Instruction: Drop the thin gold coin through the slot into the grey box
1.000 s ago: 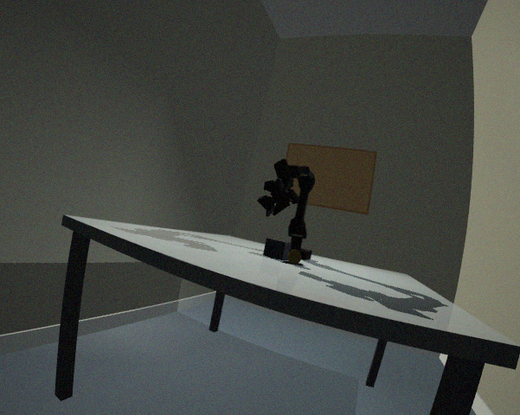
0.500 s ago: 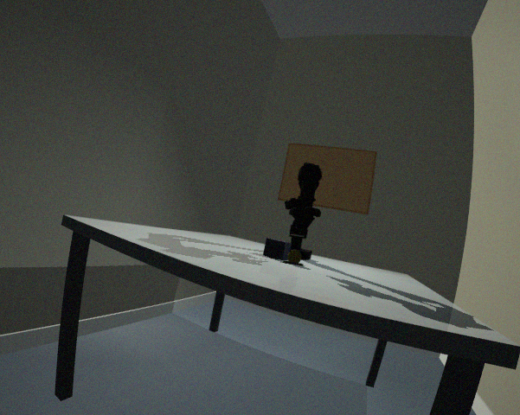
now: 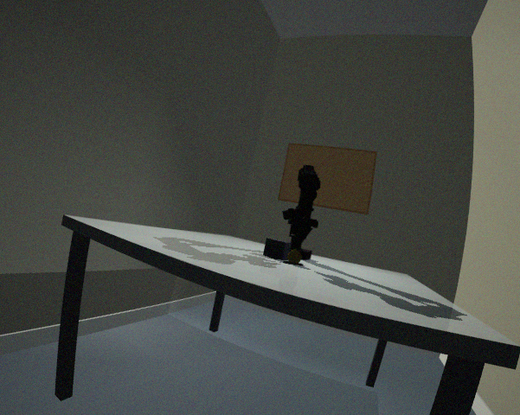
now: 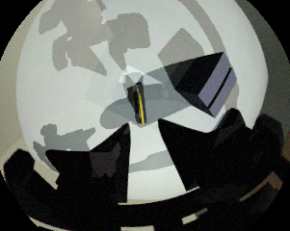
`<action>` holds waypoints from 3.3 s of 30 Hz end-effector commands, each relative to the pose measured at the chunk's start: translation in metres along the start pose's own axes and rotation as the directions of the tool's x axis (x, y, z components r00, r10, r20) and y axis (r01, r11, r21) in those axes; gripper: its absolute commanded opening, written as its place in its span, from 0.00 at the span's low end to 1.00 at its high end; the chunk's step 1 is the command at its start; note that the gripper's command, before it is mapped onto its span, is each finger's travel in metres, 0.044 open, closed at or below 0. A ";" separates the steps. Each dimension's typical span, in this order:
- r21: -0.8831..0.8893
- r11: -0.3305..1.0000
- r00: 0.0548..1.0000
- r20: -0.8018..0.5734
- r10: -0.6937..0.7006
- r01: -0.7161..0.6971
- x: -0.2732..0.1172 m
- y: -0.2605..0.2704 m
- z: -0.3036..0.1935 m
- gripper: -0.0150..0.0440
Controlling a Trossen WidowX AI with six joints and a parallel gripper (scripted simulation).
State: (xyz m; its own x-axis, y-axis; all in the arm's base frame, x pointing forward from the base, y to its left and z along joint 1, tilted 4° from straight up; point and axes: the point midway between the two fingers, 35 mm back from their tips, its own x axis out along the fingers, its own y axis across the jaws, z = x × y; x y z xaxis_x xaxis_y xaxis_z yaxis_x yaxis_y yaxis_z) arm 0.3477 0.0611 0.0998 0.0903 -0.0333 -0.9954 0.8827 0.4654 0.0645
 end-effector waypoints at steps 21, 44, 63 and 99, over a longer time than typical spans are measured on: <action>-0.001 1.000 1.000 0.000 -0.006 0.006 0.039 0.001 0.001 0.53; -0.001 1.000 1.000 0.001 -0.006 0.006 0.070 -0.001 0.001 0.44; -0.001 1.000 1.000 0.001 -0.006 0.006 0.057 0.001 0.002 0.25; 0.020 1.000 1.000 0.000 -0.006 0.006 -0.025 0.000 0.001 0.25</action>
State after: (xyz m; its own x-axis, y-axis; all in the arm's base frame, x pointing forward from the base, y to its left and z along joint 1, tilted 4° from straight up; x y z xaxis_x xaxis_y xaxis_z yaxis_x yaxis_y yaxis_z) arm 0.3467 0.0611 0.1231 0.0865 -0.0340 -0.9957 0.8846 0.4624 0.0610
